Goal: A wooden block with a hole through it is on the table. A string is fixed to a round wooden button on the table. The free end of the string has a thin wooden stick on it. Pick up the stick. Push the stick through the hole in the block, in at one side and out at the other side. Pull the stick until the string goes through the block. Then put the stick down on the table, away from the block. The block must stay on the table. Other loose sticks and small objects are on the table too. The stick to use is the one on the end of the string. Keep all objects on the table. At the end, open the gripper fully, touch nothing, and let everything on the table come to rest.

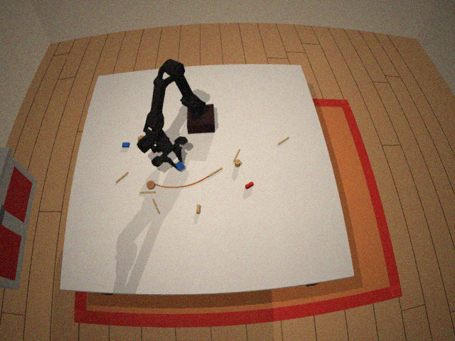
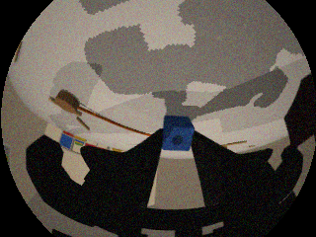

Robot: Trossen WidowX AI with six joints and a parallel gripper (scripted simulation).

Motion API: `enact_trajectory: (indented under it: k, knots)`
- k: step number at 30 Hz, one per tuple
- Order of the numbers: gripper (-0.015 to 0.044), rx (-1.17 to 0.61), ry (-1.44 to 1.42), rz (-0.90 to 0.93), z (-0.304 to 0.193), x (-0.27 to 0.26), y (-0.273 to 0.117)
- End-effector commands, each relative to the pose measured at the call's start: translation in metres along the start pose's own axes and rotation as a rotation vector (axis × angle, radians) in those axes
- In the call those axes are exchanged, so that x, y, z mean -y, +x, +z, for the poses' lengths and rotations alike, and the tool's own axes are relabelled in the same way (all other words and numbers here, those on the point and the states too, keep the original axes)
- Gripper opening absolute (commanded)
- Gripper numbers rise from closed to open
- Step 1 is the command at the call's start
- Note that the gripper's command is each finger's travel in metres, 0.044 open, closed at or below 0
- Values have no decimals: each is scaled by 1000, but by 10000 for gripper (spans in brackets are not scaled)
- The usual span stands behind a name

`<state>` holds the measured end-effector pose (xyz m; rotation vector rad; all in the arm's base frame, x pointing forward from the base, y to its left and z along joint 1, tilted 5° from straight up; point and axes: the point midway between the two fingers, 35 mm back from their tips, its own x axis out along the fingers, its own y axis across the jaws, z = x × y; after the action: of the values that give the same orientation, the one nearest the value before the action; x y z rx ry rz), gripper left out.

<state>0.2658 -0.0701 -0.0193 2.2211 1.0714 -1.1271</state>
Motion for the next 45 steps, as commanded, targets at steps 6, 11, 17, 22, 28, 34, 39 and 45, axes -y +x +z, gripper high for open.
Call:
enact_trajectory:
  k: [6,11,17,22,28,34,39,45]
  knots:
    - [0,-143,2,-17,9,3,1]
    - [0,-218,3,-11,14,3,0]
    - [157,-165,-1,-9,10,1,0]
    - [242,-164,-3,-9,9,-1,-24]
    - [242,-168,-5,-9,5,1,-65]
    - [242,-168,-5,-9,5,1,-65]
    - [242,-168,-5,-9,5,1,-65]
    - [268,-170,-21,-9,4,0,-64]
